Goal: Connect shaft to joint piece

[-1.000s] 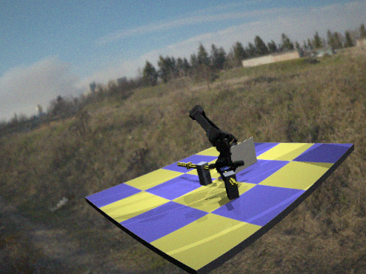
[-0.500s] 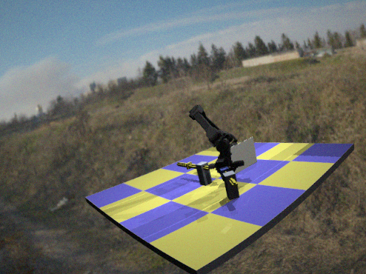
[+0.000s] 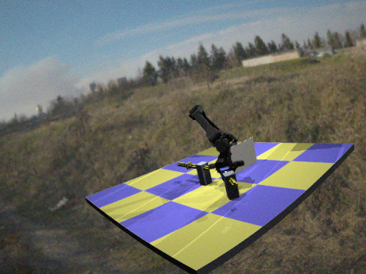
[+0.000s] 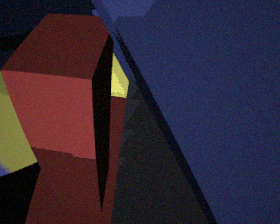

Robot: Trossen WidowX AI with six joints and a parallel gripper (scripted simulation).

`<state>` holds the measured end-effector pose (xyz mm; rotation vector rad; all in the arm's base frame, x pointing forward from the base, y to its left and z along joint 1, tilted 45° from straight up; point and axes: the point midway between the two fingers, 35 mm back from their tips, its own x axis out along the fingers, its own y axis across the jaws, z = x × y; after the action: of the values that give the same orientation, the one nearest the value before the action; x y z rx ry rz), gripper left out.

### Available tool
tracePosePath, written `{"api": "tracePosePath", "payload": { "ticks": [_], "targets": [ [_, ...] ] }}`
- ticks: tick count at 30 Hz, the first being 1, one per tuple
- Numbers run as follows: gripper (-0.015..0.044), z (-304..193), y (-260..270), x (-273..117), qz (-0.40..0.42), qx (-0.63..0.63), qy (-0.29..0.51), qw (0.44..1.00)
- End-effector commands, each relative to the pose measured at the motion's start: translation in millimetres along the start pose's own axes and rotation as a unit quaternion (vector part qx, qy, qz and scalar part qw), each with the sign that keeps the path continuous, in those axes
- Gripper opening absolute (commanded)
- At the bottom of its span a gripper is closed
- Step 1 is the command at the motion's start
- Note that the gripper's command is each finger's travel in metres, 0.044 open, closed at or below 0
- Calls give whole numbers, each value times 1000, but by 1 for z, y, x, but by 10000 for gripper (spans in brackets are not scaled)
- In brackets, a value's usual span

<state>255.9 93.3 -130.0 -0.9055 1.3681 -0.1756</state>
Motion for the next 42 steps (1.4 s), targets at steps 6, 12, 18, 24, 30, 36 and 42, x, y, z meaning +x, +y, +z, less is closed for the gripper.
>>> {"api": "tracePosePath", "payload": {
  "ticks": [6,12,18,24,30,36,42],
  "targets": [
    [147,0,0,0,0,0,0,1000],
    [121,0,0,0,0,0,0,1000],
    [0,0,0,0,0,0,0,1000],
    [0,0,-1,-1,2,-11,8,1000],
    [0,-2,-5,-3,12,-61,43,997],
    [0,-3,-8,-6,20,-108,76,991],
    [0,-4,-13,-10,27,-146,108,983]
  ]
}}
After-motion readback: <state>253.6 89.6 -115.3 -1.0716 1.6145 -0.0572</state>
